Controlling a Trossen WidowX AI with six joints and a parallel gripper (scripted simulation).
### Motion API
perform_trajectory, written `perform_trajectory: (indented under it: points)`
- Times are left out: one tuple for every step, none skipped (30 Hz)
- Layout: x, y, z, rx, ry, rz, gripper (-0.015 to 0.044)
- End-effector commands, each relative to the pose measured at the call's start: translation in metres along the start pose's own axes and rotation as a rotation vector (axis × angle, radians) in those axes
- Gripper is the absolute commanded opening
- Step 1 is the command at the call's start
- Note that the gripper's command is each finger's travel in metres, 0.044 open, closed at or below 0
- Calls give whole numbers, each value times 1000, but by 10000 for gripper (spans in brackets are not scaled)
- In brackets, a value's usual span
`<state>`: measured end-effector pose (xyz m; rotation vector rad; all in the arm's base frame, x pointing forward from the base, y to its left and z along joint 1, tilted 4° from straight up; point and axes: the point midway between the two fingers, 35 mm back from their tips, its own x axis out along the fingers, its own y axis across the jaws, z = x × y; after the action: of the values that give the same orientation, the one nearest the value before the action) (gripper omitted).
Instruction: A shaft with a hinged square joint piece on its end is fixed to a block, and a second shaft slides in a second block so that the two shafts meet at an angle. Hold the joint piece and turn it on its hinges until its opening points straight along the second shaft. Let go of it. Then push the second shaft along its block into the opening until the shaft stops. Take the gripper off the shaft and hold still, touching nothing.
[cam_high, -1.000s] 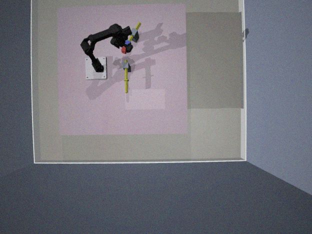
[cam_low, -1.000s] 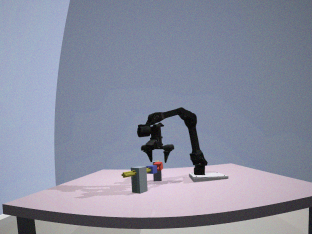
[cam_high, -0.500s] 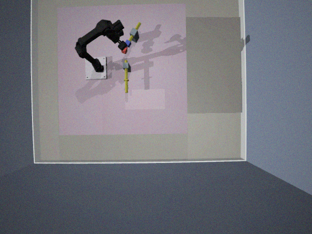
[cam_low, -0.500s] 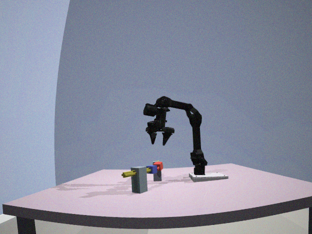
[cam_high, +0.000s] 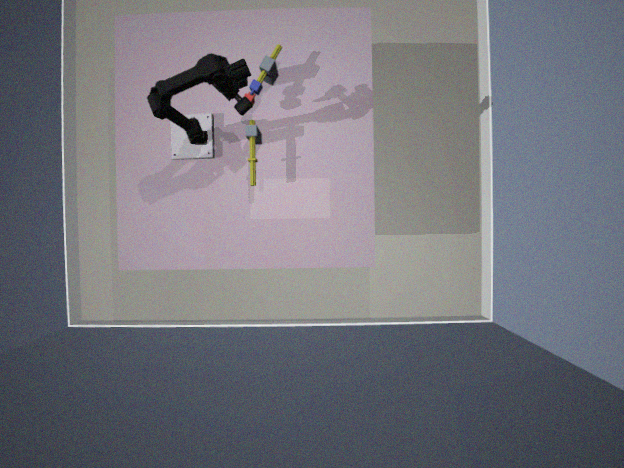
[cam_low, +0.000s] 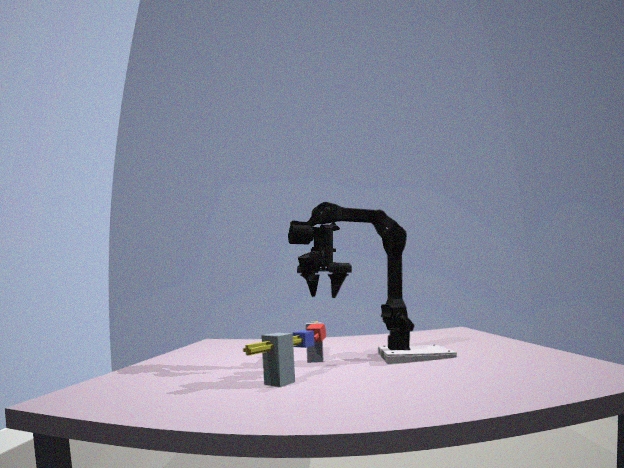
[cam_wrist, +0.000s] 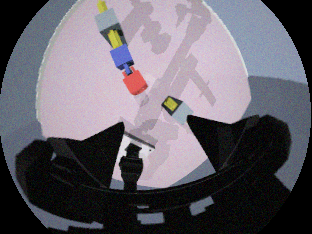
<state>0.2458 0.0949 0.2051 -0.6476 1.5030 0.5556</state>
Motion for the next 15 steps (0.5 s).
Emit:
perform_trajectory:
  points:
    - [3, 0, -2, 87, 12, 1, 440]
    - [4, 0, -1, 116, 14, 0, 440]
    - [4, 0, -1, 145, 16, -1, 440]
    - [4, 0, -1, 174, 18, -1, 440]
    - [5, 0, -1, 203, 21, -2, 440]
    - [5, 0, -1, 232, 23, -3, 440]
    - [6, 0, -1, 260, 25, -4, 440]
    - [6, 0, -1, 289, 26, -5, 440]
    - [7, 0, -1, 318, 28, -6, 440]
    - [7, 0, -1, 347, 30, -7, 440]
    - [8, 0, -1, 376, 32, -8, 440]
    - [8, 0, 0, 405, 34, -9, 440]
    - [9, 0, 0, 434, 36, -10, 440]
    - [9, 0, 0, 463, 38, -11, 440]
    - [10, 0, 0, 492, 40, -13, 440]
